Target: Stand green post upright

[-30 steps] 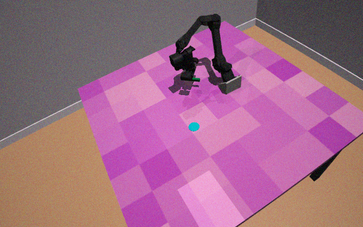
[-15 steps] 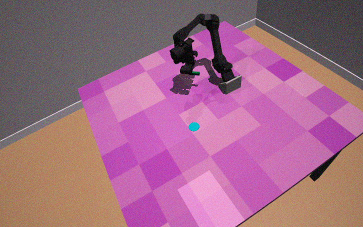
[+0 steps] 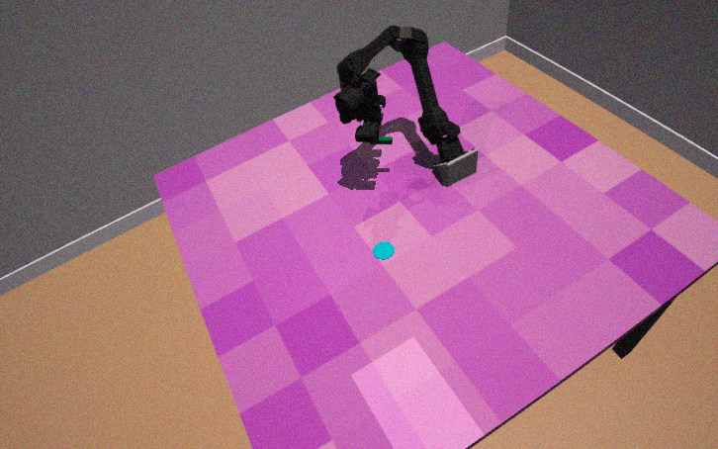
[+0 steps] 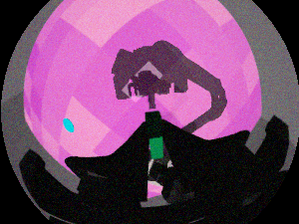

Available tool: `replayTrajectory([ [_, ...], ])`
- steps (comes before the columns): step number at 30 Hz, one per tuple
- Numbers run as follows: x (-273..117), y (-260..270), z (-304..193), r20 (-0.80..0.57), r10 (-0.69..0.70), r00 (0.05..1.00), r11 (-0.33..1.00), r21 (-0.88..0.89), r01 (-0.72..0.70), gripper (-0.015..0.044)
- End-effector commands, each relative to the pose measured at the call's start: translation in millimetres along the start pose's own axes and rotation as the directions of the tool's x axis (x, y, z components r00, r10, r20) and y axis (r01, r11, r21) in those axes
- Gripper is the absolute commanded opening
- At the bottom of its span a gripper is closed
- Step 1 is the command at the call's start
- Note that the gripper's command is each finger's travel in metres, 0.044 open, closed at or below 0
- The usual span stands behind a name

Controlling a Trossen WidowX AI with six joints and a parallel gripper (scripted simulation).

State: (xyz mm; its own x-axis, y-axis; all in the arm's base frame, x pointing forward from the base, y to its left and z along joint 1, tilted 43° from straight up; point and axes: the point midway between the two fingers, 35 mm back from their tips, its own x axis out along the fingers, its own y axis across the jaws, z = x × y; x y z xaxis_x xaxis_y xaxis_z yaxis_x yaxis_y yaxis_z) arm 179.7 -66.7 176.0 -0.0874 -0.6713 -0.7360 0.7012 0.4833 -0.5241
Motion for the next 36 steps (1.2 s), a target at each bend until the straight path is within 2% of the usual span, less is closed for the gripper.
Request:
replayTrajectory([
  [1,-4,8,3,-0.003,0.007,1.0,0.998,-0.06,-0.007,0.0023],
  [18,-17,51,15,-0.008,0.013,1.0,0.941,-0.338,-0.015,0.0023],
  [36,-26,101,20,-0.011,0.017,1.0,0.799,-0.601,-0.02,0.0023],
])
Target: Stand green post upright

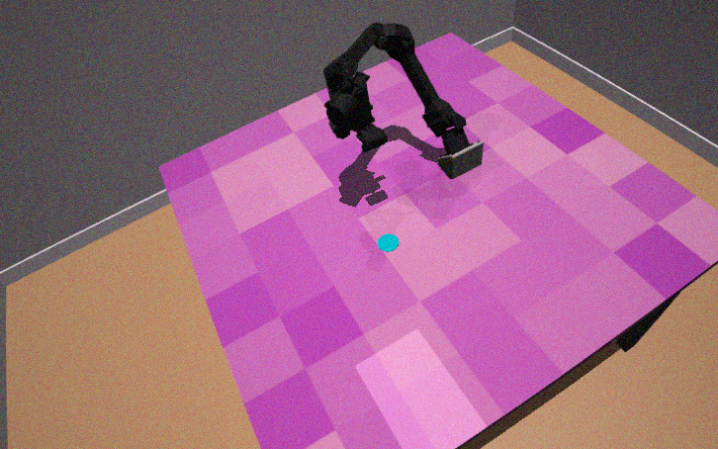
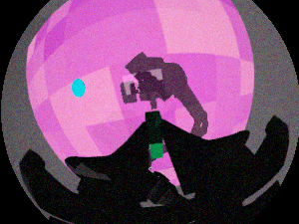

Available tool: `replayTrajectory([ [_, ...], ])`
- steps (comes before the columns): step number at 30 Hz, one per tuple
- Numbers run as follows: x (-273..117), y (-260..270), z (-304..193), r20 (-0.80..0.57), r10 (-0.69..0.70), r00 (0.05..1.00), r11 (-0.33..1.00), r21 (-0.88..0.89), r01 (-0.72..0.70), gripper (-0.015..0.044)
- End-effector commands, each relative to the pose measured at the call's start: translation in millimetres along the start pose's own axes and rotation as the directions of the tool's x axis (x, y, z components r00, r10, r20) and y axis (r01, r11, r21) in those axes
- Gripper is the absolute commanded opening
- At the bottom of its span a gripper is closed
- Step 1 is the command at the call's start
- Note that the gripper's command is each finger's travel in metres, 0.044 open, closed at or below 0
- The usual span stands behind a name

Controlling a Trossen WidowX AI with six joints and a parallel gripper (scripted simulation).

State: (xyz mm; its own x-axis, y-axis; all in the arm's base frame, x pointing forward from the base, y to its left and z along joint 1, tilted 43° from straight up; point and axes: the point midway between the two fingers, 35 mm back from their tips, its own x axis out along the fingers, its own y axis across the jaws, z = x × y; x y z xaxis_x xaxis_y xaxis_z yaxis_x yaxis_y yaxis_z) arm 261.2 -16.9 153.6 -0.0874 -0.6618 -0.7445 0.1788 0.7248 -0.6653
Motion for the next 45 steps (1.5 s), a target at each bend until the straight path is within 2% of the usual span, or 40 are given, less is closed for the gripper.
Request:
replayTrajectory([
  [1,-3,9,6,0.002,0.008,1.0,0.998,-0.061,-0.008,0.0023],
  [22,-8,64,36,0.0,0.01,1.0,0.917,-0.399,-0.009,0.0023],
  [45,-5,132,56,-0.002,0.007,1.0,0.702,-0.712,-0.006,0.0023],
])
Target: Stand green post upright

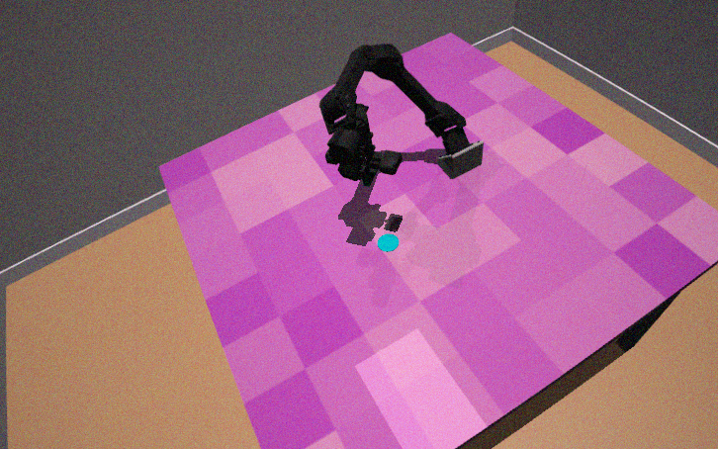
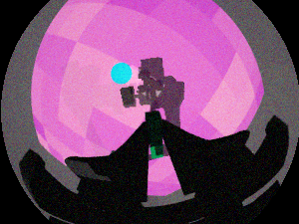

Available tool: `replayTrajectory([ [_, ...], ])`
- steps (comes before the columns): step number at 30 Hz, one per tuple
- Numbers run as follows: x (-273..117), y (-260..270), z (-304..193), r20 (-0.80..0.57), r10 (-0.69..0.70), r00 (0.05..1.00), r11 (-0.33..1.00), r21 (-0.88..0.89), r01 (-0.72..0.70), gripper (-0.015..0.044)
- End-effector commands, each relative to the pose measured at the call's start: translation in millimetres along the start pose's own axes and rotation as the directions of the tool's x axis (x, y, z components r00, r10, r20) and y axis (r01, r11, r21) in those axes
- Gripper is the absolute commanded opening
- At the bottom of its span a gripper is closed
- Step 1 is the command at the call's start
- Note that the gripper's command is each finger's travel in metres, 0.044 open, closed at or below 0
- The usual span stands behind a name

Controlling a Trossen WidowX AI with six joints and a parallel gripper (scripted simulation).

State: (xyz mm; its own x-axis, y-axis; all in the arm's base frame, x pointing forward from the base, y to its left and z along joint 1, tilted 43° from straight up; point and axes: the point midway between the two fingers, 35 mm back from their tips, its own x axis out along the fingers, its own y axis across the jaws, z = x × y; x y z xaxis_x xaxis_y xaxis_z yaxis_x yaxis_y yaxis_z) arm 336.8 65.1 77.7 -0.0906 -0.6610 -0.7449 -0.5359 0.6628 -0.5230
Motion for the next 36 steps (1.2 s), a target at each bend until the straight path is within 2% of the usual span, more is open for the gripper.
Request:
replayTrajectory([
  [1,-1,7,10,0.006,0.004,1.0,0.998,-0.06,-0.004,0.0023],
  [27,14,64,70,-0.001,-0.002,1.0,0.884,-0.468,0.001,0.0023],
  [36,18,66,72,0.01,0.03,1.0,0.881,-0.473,-0.021,0.0023],
])
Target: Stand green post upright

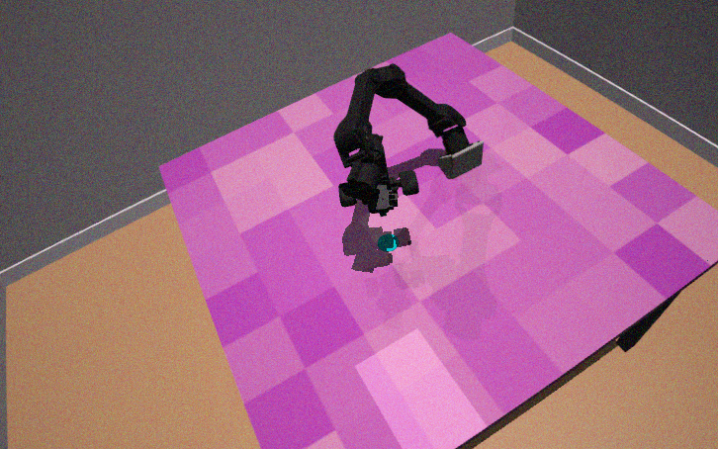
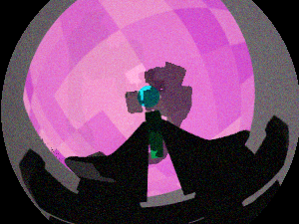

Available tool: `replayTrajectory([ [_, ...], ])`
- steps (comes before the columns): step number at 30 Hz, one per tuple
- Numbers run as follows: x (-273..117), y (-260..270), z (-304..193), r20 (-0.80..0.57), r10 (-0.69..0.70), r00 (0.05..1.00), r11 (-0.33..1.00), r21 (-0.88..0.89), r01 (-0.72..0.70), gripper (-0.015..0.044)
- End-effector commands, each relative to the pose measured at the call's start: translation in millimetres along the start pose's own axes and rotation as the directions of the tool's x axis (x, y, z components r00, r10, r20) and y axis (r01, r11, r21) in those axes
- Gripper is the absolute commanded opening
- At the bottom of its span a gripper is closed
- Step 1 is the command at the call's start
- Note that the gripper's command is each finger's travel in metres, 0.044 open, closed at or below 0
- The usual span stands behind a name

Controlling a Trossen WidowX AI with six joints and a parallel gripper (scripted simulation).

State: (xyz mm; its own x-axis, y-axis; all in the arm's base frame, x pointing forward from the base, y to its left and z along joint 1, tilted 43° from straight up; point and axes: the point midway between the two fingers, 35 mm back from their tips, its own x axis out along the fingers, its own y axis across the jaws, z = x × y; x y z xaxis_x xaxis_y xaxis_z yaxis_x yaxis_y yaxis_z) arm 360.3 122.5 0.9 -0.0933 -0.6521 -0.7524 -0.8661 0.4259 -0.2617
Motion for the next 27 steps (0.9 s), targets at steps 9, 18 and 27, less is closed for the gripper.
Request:
replayTrajectory([
  [9,7,2,2,0.067,0.055,0.996,0.998,0.005,-0.056,0.0023],
  [18,12,3,4,0.122,0.093,0.988,0.995,0.012,-0.095,0.0023],
  [27,17,3,6,0.179,0.126,0.976,0.991,0.015,-0.131,0.0023],
])
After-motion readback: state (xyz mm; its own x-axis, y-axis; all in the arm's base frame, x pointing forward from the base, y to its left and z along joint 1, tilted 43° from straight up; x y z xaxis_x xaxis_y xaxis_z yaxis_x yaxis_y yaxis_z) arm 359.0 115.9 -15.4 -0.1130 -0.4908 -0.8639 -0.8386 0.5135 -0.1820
